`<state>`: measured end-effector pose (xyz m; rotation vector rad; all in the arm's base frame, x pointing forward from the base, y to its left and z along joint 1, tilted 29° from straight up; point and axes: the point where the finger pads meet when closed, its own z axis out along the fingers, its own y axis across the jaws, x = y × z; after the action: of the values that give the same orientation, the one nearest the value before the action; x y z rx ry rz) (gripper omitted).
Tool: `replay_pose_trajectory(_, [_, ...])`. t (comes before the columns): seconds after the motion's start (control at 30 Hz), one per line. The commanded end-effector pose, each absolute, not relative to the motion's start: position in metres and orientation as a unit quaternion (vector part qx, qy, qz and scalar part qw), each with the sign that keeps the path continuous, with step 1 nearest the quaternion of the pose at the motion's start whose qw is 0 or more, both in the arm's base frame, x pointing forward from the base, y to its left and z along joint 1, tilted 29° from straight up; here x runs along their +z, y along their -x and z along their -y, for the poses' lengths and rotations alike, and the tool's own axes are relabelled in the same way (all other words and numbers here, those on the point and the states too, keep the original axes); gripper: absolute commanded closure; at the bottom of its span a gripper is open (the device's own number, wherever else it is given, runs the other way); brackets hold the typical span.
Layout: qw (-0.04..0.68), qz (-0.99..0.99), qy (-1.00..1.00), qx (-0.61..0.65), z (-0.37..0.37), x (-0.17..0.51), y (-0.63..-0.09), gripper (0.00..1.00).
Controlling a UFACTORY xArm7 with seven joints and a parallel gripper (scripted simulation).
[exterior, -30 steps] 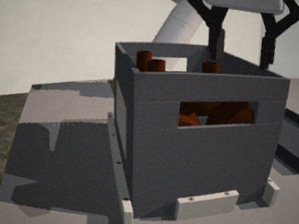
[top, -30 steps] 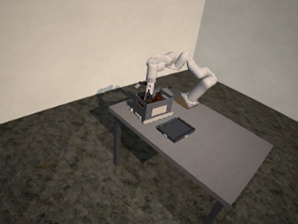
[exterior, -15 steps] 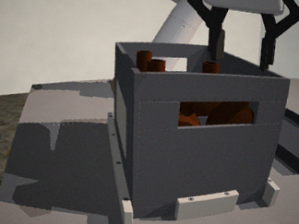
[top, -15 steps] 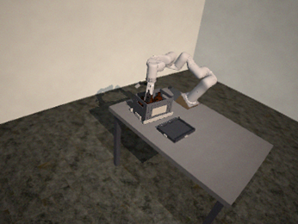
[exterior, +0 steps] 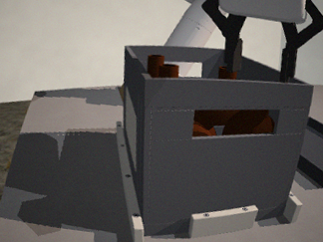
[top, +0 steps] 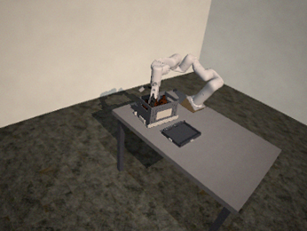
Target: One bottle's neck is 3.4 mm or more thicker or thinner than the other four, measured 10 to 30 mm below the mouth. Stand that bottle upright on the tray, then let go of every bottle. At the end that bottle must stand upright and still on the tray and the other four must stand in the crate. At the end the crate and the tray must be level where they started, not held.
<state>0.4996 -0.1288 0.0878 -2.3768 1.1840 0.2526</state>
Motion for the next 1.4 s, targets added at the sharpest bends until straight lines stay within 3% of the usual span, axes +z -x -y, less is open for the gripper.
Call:
replay_pose_trajectory(0.0, [0.235, -0.432, 0.866, 0.09, 0.128, 0.087, -0.5, 0.35])
replay_pose_trajectory(1.37, [0.235, -0.432, 0.866, 0.09, 0.115, 0.063, -0.502, 0.35])
